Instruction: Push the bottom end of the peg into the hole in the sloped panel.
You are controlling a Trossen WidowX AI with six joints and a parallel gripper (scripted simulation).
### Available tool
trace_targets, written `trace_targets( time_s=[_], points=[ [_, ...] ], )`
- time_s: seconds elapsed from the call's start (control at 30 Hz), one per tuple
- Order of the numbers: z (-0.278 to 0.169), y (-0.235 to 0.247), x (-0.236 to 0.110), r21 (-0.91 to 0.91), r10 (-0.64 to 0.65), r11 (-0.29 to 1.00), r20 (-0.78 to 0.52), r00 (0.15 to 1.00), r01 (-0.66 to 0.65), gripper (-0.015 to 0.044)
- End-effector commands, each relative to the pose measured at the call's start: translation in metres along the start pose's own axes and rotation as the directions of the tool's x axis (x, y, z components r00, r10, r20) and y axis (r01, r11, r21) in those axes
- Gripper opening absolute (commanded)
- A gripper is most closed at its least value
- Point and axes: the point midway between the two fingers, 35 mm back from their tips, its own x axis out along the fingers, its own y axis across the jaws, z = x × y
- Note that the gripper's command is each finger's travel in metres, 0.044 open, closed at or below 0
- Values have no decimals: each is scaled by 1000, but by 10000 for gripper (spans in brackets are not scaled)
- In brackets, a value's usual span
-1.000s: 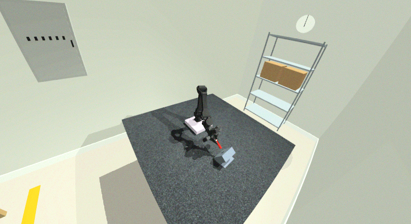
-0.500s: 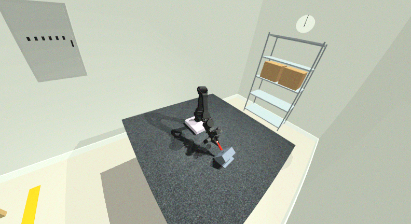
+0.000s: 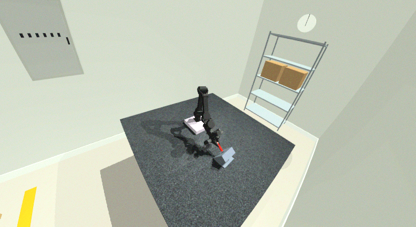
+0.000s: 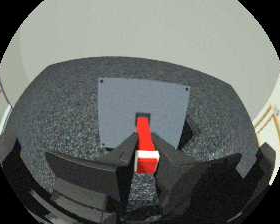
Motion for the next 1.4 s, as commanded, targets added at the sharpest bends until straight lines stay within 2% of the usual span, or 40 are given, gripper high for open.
trace_targets(
  time_s=[0.0, 1.37],
  points=[
    [-1, 0, -1, 0, 1, 1000, -2, 1000, -1, 0],
    [0, -2, 17, 0, 1, 1000, -1, 1000, -1, 0]
  ],
)
